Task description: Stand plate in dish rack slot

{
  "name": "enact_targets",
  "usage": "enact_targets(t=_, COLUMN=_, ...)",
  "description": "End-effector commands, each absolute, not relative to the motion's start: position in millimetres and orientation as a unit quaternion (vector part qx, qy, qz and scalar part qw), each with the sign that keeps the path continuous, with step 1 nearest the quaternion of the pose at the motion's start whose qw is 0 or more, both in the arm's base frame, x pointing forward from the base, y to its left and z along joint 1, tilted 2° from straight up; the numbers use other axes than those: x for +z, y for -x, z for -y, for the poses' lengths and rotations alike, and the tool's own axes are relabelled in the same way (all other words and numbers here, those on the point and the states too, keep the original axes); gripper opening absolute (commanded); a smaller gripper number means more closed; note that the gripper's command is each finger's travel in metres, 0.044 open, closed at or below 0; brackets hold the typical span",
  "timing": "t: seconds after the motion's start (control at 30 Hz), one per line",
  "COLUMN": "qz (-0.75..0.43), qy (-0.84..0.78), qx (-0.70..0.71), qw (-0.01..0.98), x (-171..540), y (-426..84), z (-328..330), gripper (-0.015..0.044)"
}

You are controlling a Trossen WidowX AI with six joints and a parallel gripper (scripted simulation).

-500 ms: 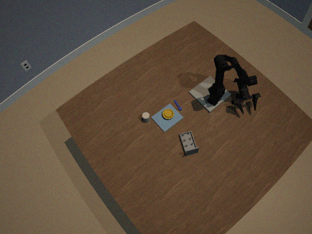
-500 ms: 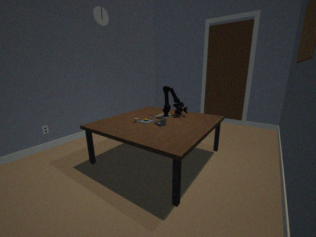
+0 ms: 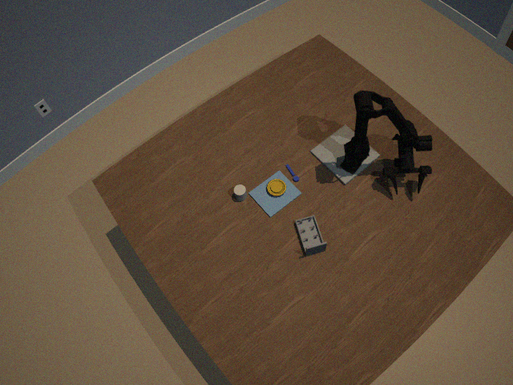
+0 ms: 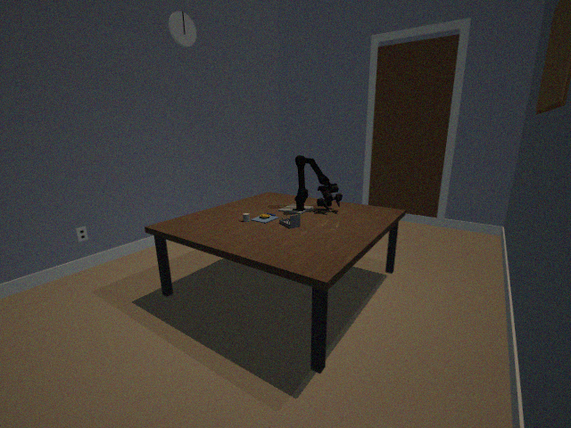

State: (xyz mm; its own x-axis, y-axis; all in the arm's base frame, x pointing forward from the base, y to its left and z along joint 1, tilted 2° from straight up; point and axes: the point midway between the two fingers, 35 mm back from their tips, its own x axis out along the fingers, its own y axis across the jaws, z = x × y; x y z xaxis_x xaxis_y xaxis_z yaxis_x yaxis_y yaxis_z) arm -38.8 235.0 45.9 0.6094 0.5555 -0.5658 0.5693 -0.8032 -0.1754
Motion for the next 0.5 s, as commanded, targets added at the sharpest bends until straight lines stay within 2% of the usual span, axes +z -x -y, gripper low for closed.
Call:
enact_targets(t=0.0, qz=-0.268, qy=-0.902, qx=-0.339, qw=0.001, x=43, y=26, z=-238, gripper=0.04)
enact_targets(t=0.47, qz=-0.077, qy=-0.908, qx=-0.399, qw=-0.098, x=51, y=-38, z=-251, gripper=0.04)
